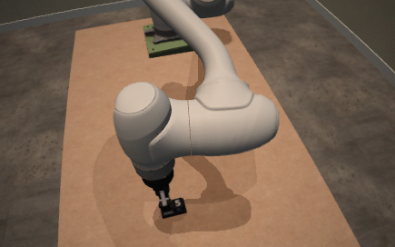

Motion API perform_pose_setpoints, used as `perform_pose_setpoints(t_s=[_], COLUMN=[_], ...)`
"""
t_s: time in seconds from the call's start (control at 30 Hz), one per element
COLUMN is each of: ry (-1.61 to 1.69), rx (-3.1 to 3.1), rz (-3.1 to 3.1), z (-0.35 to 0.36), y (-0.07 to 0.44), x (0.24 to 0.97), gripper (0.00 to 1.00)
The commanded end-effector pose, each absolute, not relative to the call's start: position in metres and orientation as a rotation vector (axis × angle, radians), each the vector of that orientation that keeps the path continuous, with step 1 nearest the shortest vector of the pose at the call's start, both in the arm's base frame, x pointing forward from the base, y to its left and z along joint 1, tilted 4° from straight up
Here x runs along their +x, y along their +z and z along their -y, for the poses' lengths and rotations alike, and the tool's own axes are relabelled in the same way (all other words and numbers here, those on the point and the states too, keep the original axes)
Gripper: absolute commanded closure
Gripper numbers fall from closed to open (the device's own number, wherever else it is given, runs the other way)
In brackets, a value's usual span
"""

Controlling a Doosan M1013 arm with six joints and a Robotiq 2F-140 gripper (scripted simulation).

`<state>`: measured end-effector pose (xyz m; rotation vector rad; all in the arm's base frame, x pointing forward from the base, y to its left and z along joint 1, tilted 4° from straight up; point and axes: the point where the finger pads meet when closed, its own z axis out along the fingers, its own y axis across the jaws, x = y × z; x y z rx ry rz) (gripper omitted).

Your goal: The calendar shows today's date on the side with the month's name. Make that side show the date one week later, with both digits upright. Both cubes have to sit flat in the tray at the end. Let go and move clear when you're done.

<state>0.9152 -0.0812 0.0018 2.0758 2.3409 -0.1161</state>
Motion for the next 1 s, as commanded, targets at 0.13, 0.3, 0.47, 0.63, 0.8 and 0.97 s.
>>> perform_pose_setpoints(t_s=[0.13, 0.3, 0.47, 0.63, 0.8, 0.97], ry=[-0.116, -0.116, -0.116, -0.116, -0.116, -0.116], rx=[2.076, 2.076, 2.076, 2.076, 2.076, 2.076], rz=[-2.341, -2.341, -2.341, -2.341, -2.341, -2.341], z=[0.0812, 0.0813, 0.0814, 0.0816, 0.0817, 0.0817], y=[0.0009, -0.0010, -0.0024, -0.0048, -0.0067, -0.0077], x=[0.9151, 0.9151, 0.9150, 0.9149, 0.9148, 0.9148], gripper=[0.76, 0.76, 0.76, 0.76, 0.76, 0.76])
